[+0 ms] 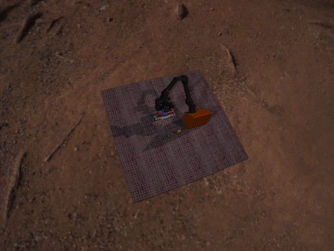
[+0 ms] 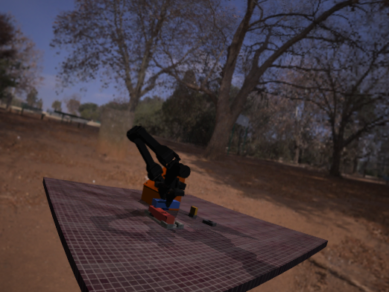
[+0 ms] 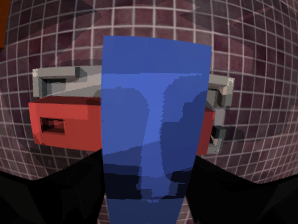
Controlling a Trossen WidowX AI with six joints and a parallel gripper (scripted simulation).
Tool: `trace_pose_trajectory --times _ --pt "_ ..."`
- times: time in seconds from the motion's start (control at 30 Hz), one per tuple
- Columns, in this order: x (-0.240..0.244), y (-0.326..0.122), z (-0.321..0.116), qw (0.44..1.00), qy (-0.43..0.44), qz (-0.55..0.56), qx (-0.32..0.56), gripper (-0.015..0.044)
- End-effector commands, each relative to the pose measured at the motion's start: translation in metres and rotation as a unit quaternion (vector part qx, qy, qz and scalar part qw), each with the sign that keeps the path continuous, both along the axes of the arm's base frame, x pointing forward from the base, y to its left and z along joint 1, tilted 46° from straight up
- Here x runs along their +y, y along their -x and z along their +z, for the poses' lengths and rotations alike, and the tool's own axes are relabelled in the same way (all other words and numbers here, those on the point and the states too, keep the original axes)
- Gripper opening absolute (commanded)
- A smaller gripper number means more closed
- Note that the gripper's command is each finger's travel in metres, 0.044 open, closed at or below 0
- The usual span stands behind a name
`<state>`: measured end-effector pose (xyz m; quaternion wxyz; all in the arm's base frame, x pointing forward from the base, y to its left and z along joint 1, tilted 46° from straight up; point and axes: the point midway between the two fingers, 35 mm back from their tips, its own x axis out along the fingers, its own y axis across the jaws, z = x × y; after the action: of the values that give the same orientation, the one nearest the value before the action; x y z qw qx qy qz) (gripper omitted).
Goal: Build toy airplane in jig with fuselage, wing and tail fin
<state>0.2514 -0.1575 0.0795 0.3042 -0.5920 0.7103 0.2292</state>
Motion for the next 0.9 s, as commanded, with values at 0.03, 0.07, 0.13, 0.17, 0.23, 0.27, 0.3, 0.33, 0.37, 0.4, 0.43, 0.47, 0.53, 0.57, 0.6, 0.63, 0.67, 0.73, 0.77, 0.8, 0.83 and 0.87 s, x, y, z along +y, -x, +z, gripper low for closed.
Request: trace_pose_trajectory --times 0.03,0.07,0.13,0.17,0.23,0.27,0.3,0.33,0.37,0.4,0.43,0.47,0.53,0.57,0.6,0.63,0.67,0.73,0.77,0.8,0.83,0.87 --pt "-0.0068 0.0016 -0.0063 1.0 0.001 0.001 0.002 0.0195" --pt "-0.0079 0.0018 -0.0073 1.0 0.002 0.001 0.002 0.0195" --pt "-0.0103 0.0023 -0.0094 1.0 0.002 0.001 0.002 0.0195" --pt "-0.0114 0.0026 -0.0105 1.0 0.002 0.001 0.002 0.0195" --pt "-0.0137 0.0031 -0.0125 1.0 0.002 0.001 0.002 0.0195" --pt "-0.0147 0.0034 -0.0134 1.0 0.002 0.001 0.002 0.0195" --pt "-0.0152 0.0035 -0.0138 1.0 0.002 0.001 0.002 0.0195" --pt "-0.0154 0.0036 -0.014 1.0 0.002 0.001 0.002 0.0195" --pt "-0.0154 0.0036 -0.014 1.0 0.002 0.001 0.002 0.0195" --pt "-0.0154 0.0036 -0.014 1.0 0.002 0.001 0.002 0.0195" --pt "-0.0155 0.0035 -0.0139 1.0 0.002 0.001 0.002 0.0195" --pt "-0.014 0.0033 -0.0128 1.0 0.001 -0.001 0.001 0.0188" --pt "-0.014 0.0033 -0.0128 1.0 0.001 -0.001 0.001 0.0175" --pt "-0.014 0.0033 -0.0128 1.0 0.001 -0.001 0.001 0.0168" --pt "-0.014 0.0033 -0.0128 1.0 0.001 -0.001 0.001 0.0161" --pt "-0.014 0.0033 -0.0128 1.0 0.001 -0.001 0.001 0.0135" --pt "-0.014 0.0033 -0.0128 1.0 0.001 -0.001 0.001 0.0109" --pt "-0.014 0.0033 -0.0128 1.0 0.001 -0.001 0.001 0.0056" --pt "-0.014 0.0033 -0.0128 1.0 0.001 -0.001 0.001 0.003" --pt "-0.014 0.0033 -0.0128 1.0 0.001 -0.001 0.001 0.0056" --pt "-0.014 0.0033 -0.0128 1.0 0.001 -0.001 0.001 0.0083" --pt "-0.014 0.0033 -0.0128 1.0 0.001 -0.001 0.001 0.0109"
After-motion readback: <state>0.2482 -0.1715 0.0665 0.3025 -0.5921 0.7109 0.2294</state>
